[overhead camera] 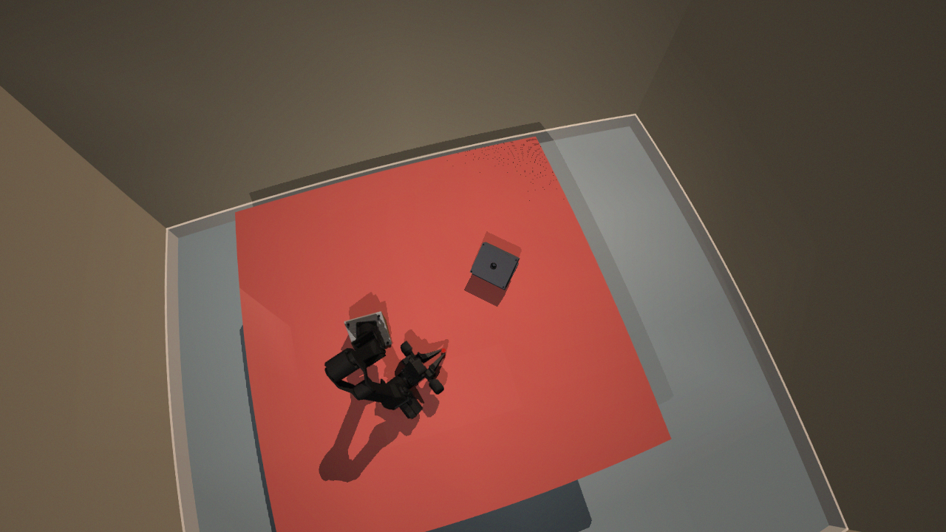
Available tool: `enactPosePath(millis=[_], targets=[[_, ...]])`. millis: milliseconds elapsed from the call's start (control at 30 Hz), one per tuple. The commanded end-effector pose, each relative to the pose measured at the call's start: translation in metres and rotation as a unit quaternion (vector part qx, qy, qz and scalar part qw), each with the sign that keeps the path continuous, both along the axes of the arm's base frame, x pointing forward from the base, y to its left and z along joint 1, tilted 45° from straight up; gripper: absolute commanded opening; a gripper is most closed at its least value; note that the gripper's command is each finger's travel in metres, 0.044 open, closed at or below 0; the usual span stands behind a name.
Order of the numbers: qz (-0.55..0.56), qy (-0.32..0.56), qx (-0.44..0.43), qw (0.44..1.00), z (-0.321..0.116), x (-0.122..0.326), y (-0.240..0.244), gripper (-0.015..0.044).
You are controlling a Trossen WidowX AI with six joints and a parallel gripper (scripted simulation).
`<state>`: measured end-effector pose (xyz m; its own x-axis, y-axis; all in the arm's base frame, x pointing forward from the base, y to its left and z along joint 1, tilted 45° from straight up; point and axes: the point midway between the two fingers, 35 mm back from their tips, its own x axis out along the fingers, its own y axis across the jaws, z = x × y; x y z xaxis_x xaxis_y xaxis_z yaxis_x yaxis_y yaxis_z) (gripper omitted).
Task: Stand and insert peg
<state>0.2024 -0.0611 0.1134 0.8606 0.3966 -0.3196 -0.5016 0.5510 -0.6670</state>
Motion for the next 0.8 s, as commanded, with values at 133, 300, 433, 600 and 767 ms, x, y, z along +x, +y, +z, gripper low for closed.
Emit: enactPosePath(millis=[133, 300, 433, 600, 767], targets=[[0.002, -0.002, 0.001, 1.0, -0.0014, -0.0011, -0.0026, 0.005], [0.004, -0.004, 0.003, 1.0, -0.0002, -0.0007, -0.0006, 0.013], [0.004, -0.004, 0.003, 1.0, -0.0002, -0.0007, -0.0006, 0.013], [0.004, -0.004, 0.003, 1.0, -0.0002, -0.0007, -0.0006, 0.013], [0.004, -0.004, 0.003, 1.0, -0.0002, -0.0007, -0.0006, 0.013]])
